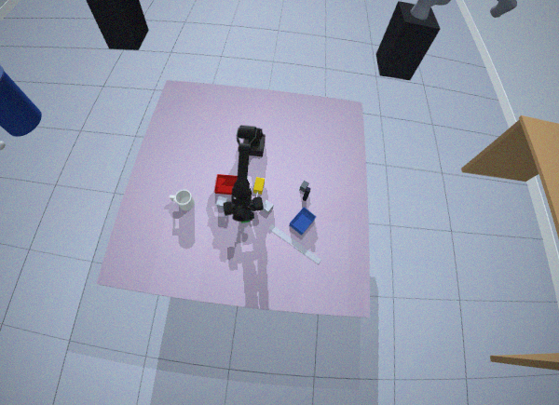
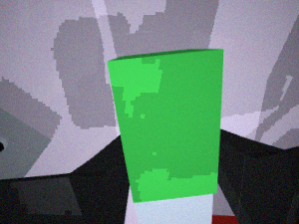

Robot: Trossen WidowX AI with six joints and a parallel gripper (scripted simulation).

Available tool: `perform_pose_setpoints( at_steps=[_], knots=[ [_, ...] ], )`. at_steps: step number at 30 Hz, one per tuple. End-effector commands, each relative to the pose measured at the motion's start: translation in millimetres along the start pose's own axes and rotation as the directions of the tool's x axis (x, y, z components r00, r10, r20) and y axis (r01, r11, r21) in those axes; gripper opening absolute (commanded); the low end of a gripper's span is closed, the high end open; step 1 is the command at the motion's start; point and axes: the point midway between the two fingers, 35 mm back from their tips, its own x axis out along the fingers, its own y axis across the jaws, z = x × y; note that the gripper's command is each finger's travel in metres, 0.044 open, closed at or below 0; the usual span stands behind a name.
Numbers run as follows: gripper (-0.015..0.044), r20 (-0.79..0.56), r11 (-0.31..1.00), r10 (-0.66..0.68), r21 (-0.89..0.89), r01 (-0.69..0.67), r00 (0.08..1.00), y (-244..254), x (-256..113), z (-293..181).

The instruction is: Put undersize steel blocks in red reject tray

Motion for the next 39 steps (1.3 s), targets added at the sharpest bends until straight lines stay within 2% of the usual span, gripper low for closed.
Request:
perform_pose_setpoints(
  at_steps=[1, 39],
  knots=[
    [0.0, 0.006, 1.0, -0.001, -0.005, 0.001, 1.0, 0, -3, -1],
    [0.0, 0.008, 1.0, -0.001, -0.005, 0.001, 1.0, 0, -2, 15]
  ],
)
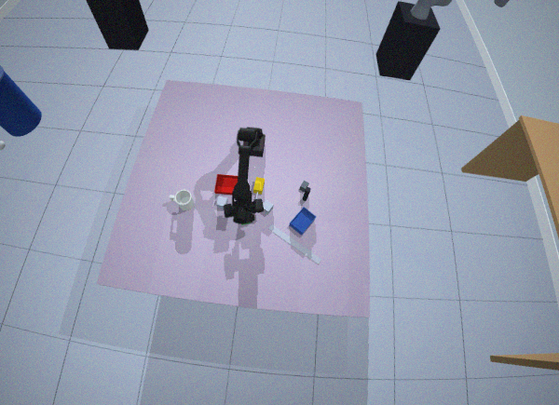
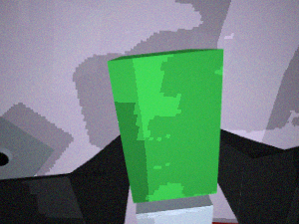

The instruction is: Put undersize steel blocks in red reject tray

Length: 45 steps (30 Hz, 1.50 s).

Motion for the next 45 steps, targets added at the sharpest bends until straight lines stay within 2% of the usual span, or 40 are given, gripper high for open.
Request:
perform_pose_setpoints(
  at_steps=[1, 45],
  knots=[
    [0.0, 0.013, 1.0, -0.003, 0.004, 0.003, 1.0, 0, -3, 6],
    [0.0, 0.016, 1.0, -0.003, 0.004, 0.002, 1.0, 1, -3, 21]
  ],
)
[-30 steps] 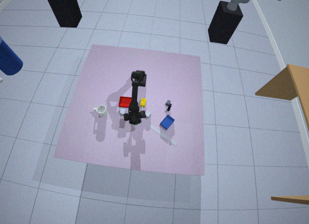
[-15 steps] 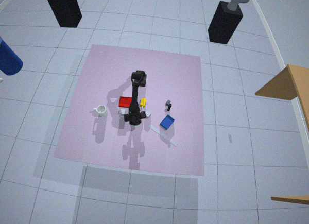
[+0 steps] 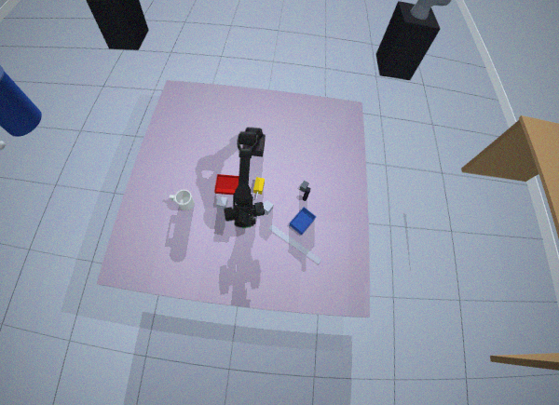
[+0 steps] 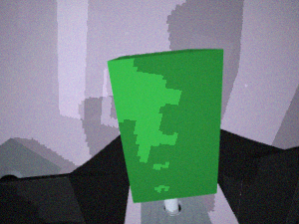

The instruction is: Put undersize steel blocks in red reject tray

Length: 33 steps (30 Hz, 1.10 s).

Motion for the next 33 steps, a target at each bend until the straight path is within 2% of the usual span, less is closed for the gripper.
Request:
perform_pose_setpoints(
  at_steps=[1, 33],
  knots=[
    [0.0, 0.009, 1.0, 0.001, 0.006, -0.001, 1.0, 0, -2, 3],
    [0.0, 0.011, 1.0, 0.001, 0.006, -0.001, 1.0, 0, -3, 15]
  ],
)
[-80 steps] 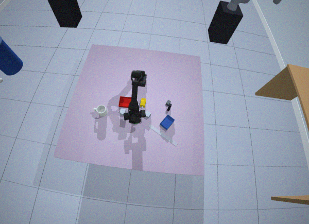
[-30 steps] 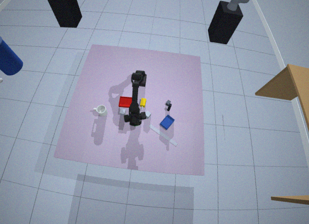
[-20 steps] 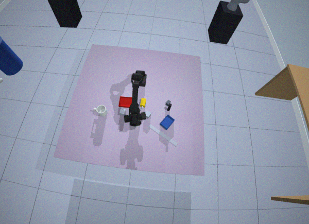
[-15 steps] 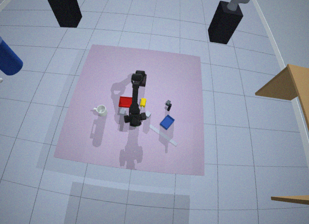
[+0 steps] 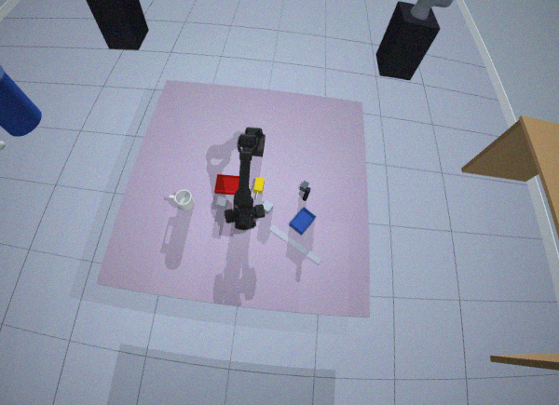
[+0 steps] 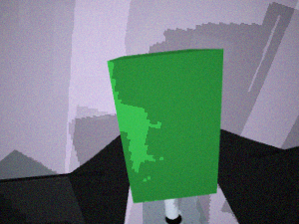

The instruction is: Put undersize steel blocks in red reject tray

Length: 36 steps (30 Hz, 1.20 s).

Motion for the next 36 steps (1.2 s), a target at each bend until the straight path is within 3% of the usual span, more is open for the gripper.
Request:
perform_pose_setpoints(
  at_steps=[1, 36],
  knots=[
    [0.0, 0.013, 1.0, -0.001, 0.006, 0.0, 1.0, 0, -4, 6],
    [0.0, 0.012, 1.0, -0.001, 0.004, 0.001, 1.0, -1, -14, 15]
  ],
)
